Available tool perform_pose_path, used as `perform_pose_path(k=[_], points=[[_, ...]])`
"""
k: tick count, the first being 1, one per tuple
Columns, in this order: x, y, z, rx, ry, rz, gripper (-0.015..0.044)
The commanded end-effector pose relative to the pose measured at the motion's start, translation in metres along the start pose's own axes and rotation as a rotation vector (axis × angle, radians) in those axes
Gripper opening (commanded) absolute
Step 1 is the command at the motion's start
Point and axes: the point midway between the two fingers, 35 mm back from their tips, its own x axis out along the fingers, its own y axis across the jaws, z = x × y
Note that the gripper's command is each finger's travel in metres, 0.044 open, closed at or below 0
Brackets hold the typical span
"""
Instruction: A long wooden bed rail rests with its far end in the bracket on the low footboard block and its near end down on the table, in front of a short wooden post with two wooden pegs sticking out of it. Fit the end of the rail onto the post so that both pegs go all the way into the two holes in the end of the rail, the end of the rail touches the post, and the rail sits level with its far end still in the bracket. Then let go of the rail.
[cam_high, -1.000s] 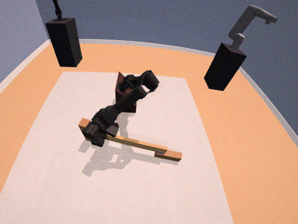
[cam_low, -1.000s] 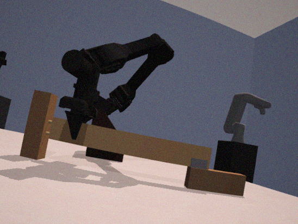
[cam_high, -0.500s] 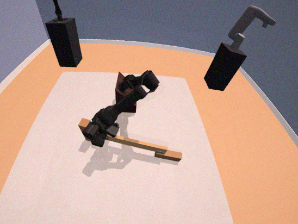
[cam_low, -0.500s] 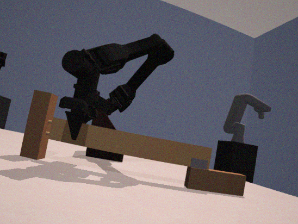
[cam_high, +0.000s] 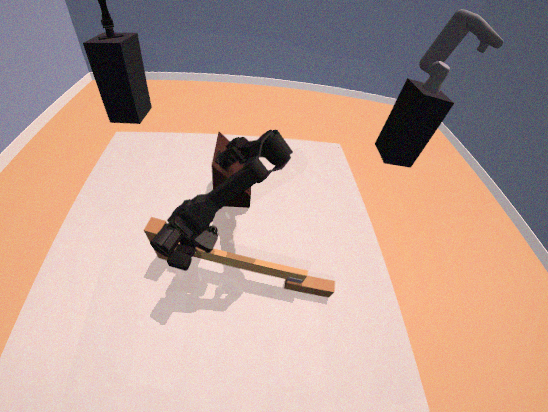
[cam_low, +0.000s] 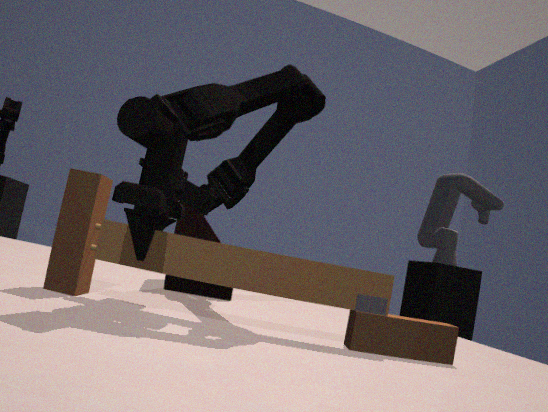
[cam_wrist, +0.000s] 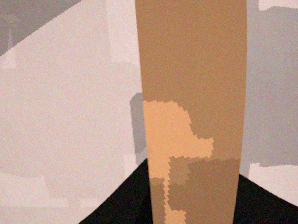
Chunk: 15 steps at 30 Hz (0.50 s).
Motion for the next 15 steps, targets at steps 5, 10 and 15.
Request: perform_pose_path(k=[5, 10, 15], points=[[-0.0023, -0.0011, -0.0041, -0.002, 0.002, -0.005, 0.0000], [-0.0034, -0.0012, -0.0050, -0.002, 0.002, -0.005, 0.0000], [-0.0043, -0.0012, -0.0049, -0.002, 0.002, -0.005, 0.0000]])
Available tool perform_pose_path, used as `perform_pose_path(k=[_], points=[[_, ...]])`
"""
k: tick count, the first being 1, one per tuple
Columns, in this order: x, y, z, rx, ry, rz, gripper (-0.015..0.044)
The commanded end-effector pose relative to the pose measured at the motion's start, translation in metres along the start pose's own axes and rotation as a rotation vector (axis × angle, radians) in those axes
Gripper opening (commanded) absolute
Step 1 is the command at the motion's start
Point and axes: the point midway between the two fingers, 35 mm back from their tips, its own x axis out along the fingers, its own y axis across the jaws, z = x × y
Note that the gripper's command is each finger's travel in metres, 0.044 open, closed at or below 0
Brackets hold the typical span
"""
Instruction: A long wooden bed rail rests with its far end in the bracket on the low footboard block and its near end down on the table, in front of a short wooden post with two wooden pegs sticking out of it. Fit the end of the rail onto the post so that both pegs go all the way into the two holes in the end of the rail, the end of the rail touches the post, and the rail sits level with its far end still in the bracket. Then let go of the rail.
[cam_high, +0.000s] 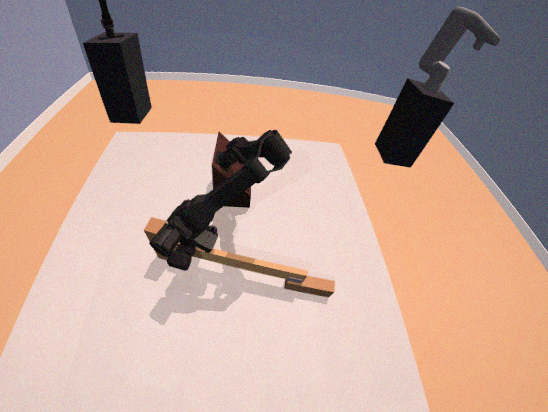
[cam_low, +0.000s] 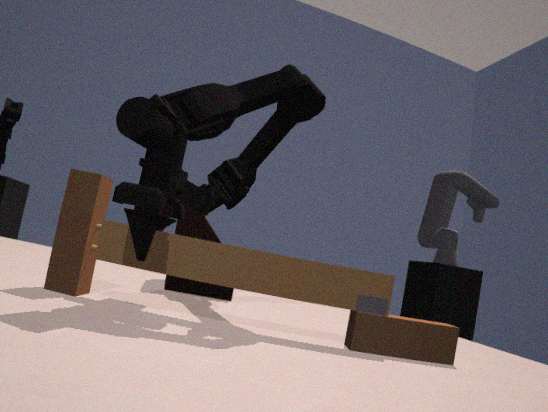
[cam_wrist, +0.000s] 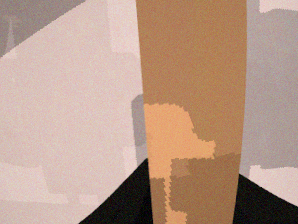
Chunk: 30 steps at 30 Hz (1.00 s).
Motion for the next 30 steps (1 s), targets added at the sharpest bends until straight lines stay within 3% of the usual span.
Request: perform_pose_path(k=[1, 30], points=[[-0.0044, -0.0010, -0.0047, 0.001, 0.009, -0.009, 0.0000], [-0.0037, -0.0011, -0.0084, 0.001, 0.009, -0.009, 0.0000]])
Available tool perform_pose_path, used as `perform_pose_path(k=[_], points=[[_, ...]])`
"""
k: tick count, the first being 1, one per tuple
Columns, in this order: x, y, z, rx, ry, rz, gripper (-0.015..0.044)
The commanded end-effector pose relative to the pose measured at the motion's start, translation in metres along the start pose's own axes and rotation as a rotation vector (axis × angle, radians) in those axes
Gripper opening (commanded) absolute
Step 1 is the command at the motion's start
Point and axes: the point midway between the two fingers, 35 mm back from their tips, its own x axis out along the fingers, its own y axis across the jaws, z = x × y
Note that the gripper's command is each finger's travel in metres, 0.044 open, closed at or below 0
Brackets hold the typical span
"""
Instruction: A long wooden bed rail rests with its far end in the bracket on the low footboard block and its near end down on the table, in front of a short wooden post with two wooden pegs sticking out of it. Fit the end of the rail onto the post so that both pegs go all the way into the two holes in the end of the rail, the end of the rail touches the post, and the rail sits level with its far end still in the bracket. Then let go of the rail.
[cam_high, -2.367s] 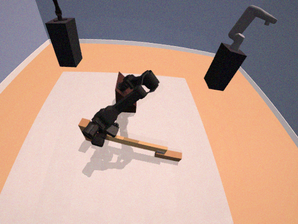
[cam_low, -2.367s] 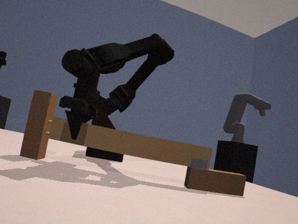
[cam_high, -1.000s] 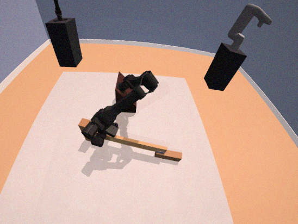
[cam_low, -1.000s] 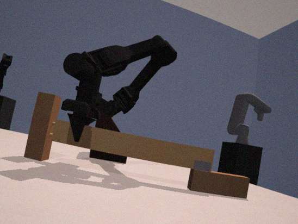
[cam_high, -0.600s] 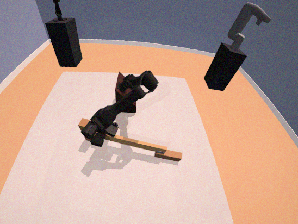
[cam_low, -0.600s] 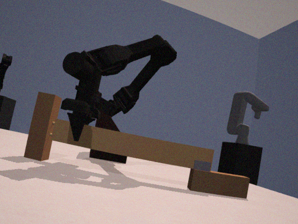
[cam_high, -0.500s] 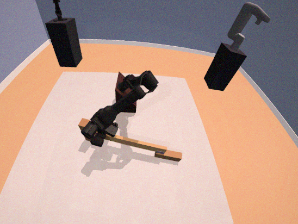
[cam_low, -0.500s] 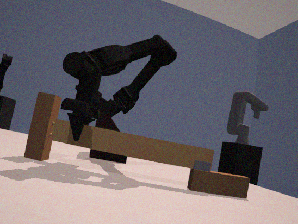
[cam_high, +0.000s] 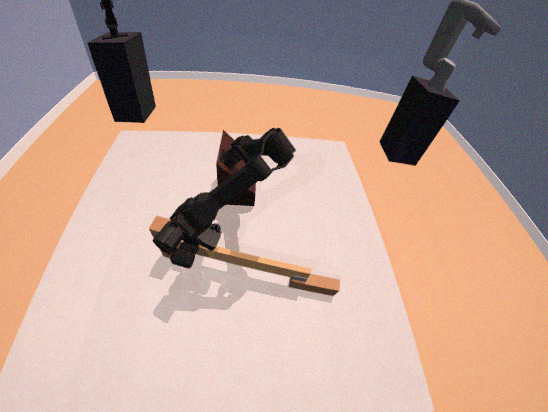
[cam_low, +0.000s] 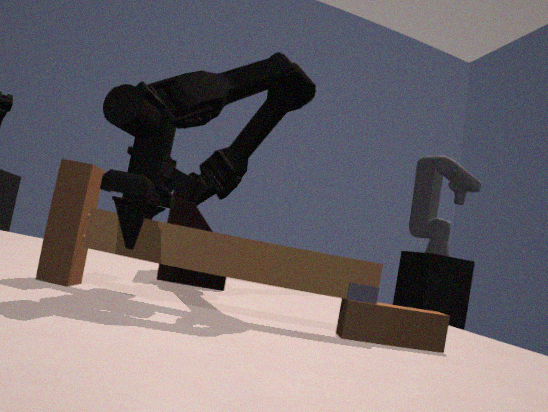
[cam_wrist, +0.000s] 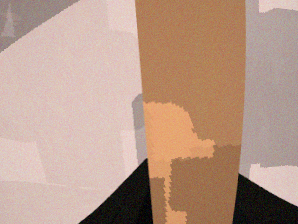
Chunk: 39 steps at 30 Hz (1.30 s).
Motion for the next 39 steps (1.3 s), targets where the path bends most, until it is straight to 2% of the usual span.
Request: perform_pose_path(k=[1, 16, 33, 39], points=[[-0.0018, -0.0009, -0.0040, 0.001, 0.006, -0.007, 0.0000], [-0.0006, -0.0010, -0.0084, 0.001, 0.006, -0.007, 0.0000], [0.0004, 0.0001, -0.0056, 0.004, 0.002, -0.001, 0.0440], [0.0004, 0.0001, -0.0056, 0.004, 0.002, -0.001, 0.0440]])
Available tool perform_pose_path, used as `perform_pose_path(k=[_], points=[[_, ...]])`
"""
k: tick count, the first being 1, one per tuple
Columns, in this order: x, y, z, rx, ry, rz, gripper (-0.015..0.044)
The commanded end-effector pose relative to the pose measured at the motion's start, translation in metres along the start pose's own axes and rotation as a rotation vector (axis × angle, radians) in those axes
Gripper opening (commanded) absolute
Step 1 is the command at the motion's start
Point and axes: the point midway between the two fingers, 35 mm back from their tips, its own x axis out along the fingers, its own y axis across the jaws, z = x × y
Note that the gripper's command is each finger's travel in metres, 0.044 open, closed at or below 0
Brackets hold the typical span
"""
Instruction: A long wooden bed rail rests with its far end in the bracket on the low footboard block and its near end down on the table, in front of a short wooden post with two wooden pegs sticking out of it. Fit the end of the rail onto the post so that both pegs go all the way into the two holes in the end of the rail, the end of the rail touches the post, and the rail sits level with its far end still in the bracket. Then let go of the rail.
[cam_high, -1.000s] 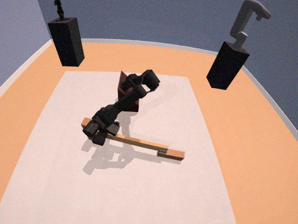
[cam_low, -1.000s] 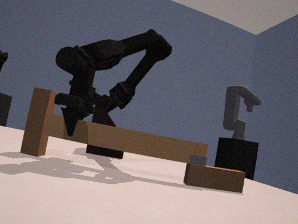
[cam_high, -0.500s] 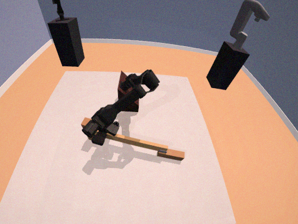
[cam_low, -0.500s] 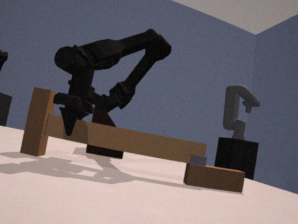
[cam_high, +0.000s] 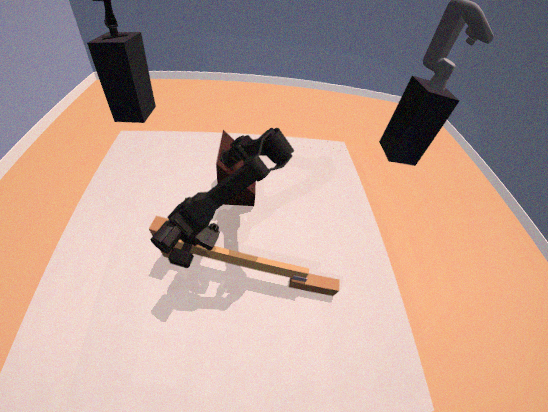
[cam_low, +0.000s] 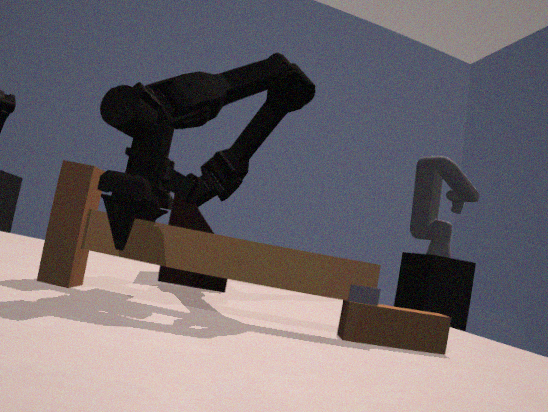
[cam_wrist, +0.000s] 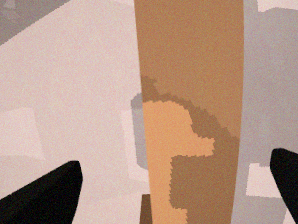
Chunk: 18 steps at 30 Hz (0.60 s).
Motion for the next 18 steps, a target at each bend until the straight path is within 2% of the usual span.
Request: perform_pose_path(k=[1, 5, 18], points=[[-0.002, 0.000, 0.002, 0.000, 0.001, 0.000, 0.0440], [-0.028, 0.000, 0.029, -0.002, 0.004, -0.004, 0.0440], [-0.030, 0.000, 0.030, -0.002, 0.005, -0.005, 0.0440]])
